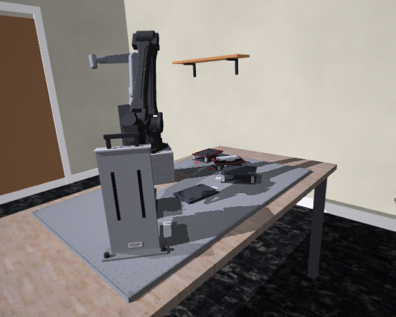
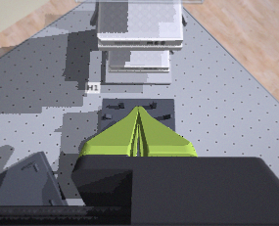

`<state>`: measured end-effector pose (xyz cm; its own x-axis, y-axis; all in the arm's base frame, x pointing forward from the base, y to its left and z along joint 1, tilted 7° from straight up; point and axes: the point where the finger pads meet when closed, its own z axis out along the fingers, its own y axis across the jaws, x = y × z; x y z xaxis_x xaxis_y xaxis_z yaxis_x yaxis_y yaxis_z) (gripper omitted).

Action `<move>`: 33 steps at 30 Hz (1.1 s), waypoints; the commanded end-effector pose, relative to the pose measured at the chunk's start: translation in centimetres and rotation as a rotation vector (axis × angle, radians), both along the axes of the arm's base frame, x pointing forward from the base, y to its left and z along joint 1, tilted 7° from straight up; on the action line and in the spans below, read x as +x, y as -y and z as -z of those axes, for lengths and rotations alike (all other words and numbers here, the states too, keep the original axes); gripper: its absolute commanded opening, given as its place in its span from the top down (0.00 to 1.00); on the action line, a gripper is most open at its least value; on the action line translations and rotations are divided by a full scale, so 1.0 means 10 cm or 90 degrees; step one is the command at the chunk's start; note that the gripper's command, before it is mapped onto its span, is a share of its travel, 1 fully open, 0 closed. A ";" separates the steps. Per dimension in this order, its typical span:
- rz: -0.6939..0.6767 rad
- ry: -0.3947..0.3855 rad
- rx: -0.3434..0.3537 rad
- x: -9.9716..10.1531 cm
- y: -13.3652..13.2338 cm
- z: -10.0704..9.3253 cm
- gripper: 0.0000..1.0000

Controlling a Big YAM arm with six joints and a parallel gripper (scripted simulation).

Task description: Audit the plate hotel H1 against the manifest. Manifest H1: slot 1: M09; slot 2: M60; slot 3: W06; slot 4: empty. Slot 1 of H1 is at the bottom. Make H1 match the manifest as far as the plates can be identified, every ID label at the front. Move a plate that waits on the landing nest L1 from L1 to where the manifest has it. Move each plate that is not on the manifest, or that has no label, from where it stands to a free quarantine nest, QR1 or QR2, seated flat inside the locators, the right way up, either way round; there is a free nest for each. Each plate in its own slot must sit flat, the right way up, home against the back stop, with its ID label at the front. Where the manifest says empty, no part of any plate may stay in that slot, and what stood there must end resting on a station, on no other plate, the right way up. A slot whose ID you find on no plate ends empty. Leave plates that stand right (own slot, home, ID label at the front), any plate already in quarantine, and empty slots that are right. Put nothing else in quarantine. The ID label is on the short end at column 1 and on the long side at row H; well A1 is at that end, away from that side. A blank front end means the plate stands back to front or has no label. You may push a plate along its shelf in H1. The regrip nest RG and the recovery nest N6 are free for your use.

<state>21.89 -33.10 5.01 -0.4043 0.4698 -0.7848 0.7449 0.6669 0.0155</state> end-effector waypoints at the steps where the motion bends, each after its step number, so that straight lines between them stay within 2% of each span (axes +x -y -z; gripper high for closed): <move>1: 0.002 0.011 -0.028 -0.04 0.04 -0.11 1.00; 4: 0.002 0.010 -0.028 -0.05 0.03 -0.11 1.00; 5: 0.003 0.004 -0.012 -0.06 -0.01 -0.01 1.00; 7: 0.002 0.010 -0.028 -0.08 -0.01 -0.10 1.00; 24: 0.002 0.000 -0.010 -0.27 -0.24 0.00 1.00; 25: 0.003 0.000 -0.009 -0.27 -0.24 -0.03 1.00; 27: 0.001 0.013 -0.032 -0.19 -0.09 -0.26 1.00; 28: 0.000 0.014 -0.035 -0.18 -0.08 -0.32 1.00; 32: 0.004 0.014 -0.037 -0.20 -0.08 -0.44 1.00; 33: 0.003 0.011 -0.029 -0.23 -0.13 -0.41 1.00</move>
